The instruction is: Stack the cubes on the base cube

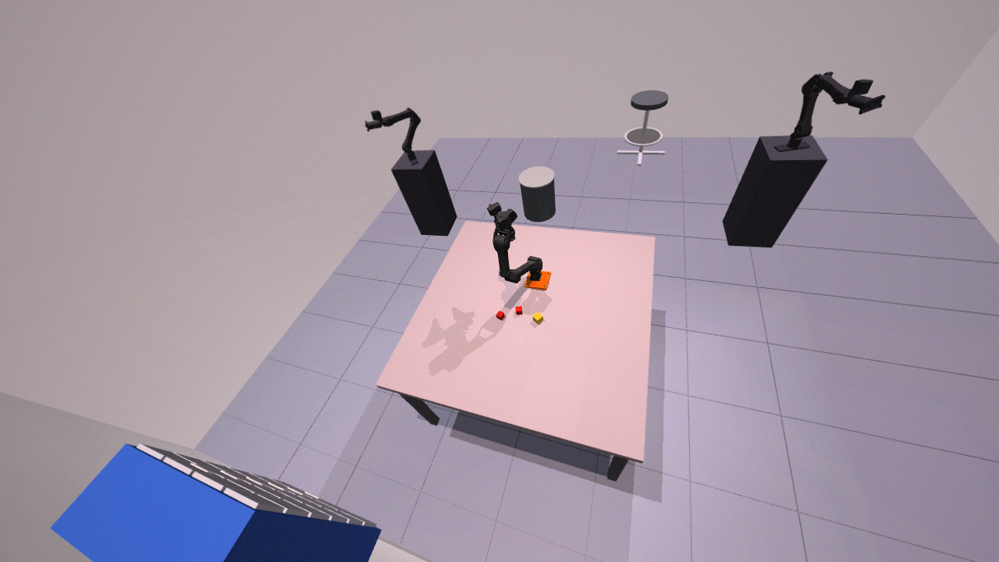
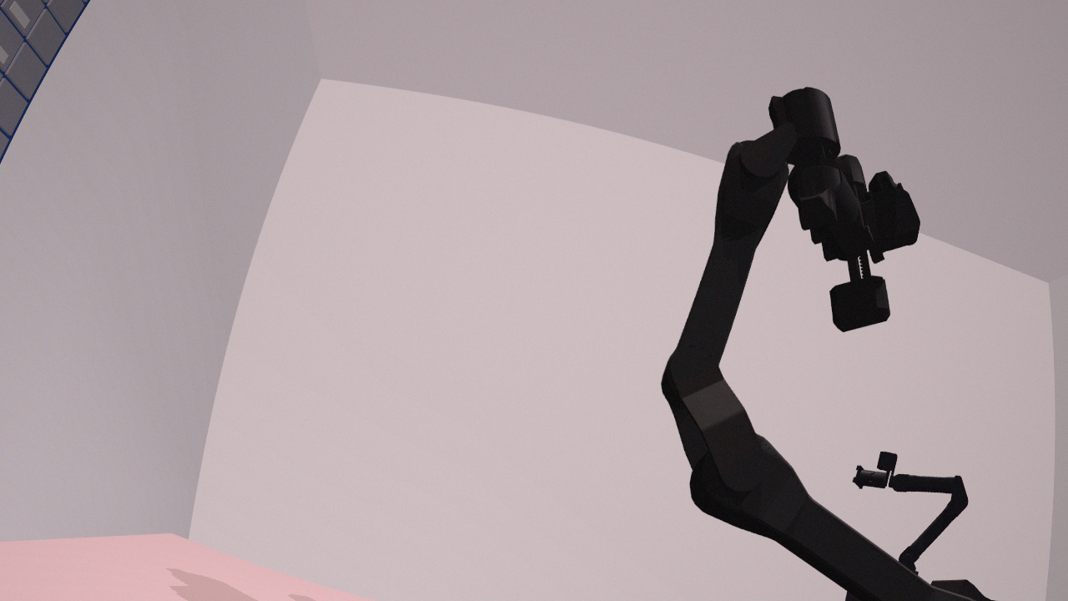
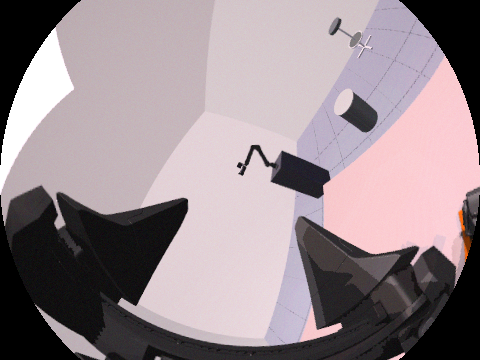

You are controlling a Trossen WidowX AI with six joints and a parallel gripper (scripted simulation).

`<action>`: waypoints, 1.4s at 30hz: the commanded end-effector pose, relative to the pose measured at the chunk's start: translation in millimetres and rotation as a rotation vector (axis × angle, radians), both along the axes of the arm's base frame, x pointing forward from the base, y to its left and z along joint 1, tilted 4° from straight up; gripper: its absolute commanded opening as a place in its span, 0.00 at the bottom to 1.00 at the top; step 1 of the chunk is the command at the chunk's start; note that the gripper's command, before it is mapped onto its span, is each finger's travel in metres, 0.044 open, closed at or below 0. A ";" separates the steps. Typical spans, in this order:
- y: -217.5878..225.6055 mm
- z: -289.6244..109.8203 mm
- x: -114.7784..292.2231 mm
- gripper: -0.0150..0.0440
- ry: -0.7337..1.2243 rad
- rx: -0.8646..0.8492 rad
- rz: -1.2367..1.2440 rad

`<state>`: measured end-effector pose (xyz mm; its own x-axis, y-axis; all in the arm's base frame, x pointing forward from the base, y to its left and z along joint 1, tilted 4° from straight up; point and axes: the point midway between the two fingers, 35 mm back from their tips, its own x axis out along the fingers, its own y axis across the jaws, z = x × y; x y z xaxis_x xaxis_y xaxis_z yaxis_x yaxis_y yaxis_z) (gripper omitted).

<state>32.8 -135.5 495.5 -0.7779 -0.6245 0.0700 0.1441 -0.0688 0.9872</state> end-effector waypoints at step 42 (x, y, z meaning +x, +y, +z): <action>273.7 -67.2 -143.1 0.70 -0.520 -0.258 -1.426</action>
